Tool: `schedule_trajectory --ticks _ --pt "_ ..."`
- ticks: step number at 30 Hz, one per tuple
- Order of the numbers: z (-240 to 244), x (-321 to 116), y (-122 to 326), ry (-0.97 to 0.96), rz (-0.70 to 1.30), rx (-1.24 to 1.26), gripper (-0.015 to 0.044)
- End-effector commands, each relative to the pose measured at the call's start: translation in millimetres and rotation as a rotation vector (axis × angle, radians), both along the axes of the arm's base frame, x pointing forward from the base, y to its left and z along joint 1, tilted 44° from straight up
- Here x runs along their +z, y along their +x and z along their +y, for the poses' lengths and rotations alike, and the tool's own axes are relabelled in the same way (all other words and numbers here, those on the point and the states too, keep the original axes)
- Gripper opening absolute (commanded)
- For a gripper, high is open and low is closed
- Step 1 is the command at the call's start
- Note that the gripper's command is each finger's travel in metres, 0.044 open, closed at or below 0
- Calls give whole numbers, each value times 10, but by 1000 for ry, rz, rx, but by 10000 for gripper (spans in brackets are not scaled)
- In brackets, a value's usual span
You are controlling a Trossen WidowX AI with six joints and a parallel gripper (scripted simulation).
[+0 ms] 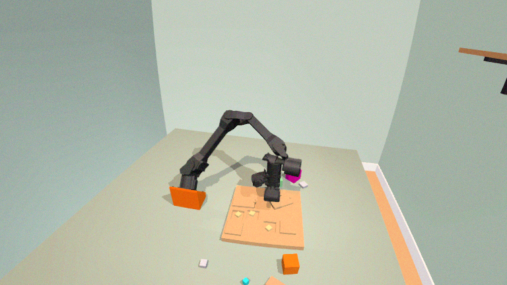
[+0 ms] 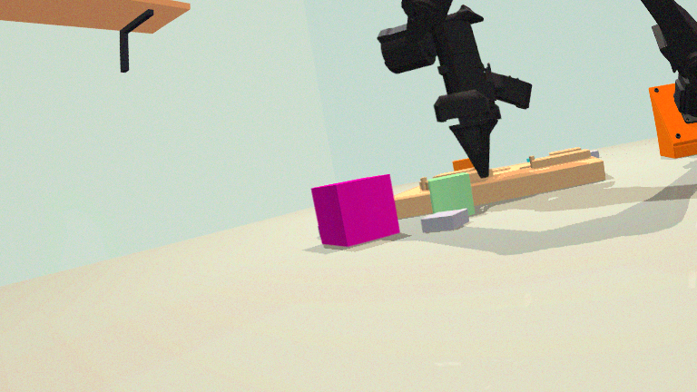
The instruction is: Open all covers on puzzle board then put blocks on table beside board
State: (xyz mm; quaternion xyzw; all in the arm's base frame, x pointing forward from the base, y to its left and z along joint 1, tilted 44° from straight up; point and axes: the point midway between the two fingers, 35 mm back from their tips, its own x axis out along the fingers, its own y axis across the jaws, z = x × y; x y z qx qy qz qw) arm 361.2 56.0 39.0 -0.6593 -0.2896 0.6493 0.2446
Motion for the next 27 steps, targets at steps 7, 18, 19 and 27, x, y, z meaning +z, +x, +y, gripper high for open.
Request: schedule_trajectory --ticks 7,18,19,27 --pt "-92 -111 30 -4 6 0 0" --pt "-165 -182 62 -4 5 0 0" --pt "-170 -187 66 -4 5 0 0" --pt "-230 -245 119 -5 5 0 0"
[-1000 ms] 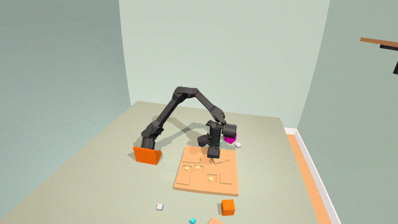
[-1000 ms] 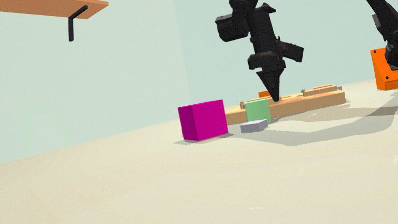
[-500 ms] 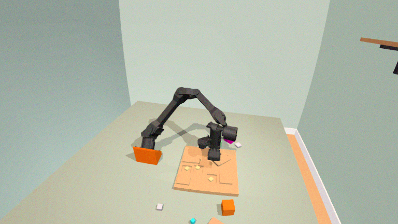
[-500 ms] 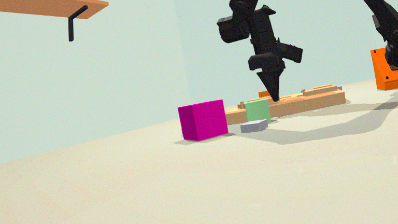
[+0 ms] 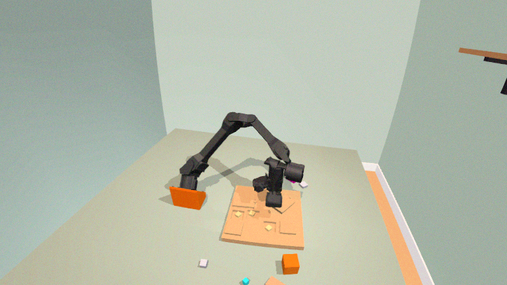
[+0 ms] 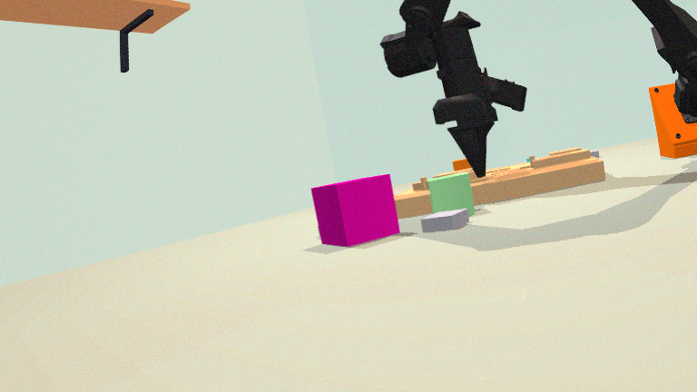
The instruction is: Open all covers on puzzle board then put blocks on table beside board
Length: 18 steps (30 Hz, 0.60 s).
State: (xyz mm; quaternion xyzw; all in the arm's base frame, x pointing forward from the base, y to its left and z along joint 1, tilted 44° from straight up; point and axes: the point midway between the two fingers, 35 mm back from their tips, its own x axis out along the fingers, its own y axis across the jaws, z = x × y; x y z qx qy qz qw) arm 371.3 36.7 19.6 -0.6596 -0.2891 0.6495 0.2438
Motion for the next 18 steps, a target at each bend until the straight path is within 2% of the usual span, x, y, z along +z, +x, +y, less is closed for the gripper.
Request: schedule_trajectory --ticks 1,18 --pt "-46 -59 25 -3 5 0 0" --pt "-144 -154 140 -3 4 0 0"
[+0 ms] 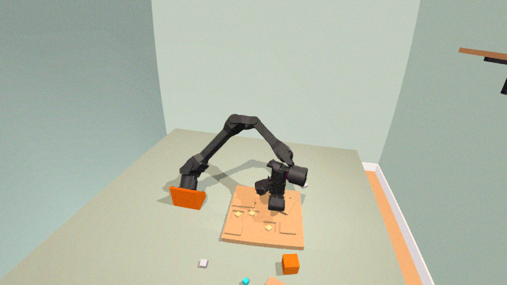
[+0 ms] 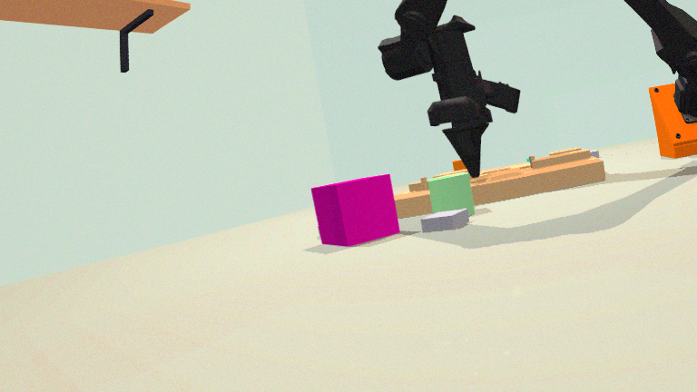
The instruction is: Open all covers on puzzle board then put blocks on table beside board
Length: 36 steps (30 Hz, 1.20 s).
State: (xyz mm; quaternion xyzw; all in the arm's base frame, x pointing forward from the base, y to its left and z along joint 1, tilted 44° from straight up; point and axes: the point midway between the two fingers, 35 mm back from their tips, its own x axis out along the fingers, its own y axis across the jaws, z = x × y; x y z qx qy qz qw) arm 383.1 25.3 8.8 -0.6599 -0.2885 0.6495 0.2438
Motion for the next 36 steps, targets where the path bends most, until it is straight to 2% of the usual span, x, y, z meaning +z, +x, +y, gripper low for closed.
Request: schedule_trajectory --ticks 1,36 --pt "-37 -52 31 -2 5 1 0" --pt "-217 -111 291 -4 3 0 0"
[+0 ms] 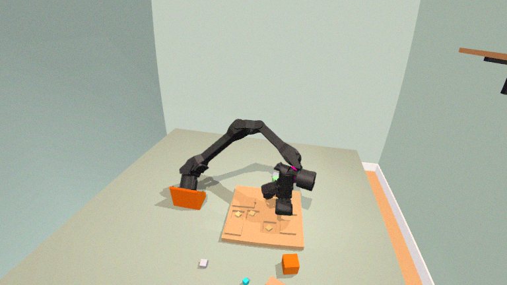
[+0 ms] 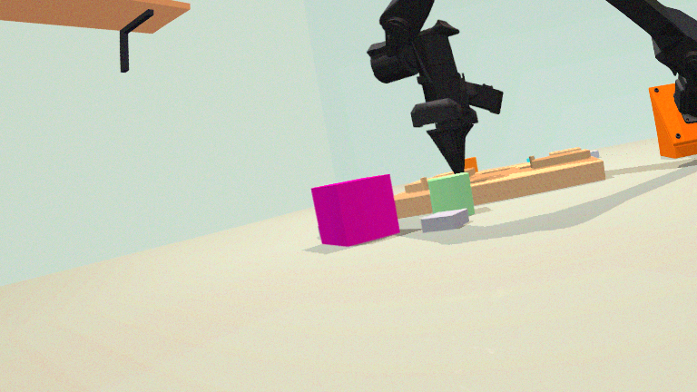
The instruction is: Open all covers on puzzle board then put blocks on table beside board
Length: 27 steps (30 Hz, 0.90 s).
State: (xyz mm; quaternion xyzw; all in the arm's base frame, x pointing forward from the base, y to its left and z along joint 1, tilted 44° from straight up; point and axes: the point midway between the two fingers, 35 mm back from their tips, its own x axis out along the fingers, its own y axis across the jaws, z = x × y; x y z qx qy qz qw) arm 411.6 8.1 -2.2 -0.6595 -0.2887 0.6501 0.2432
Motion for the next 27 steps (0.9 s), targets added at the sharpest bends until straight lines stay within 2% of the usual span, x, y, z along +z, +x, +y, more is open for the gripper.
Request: schedule_trajectory --ticks 1,27 --pt "-55 8 7 -3 2 -1 0" --pt "-300 246 23 -5 2 -1 0"
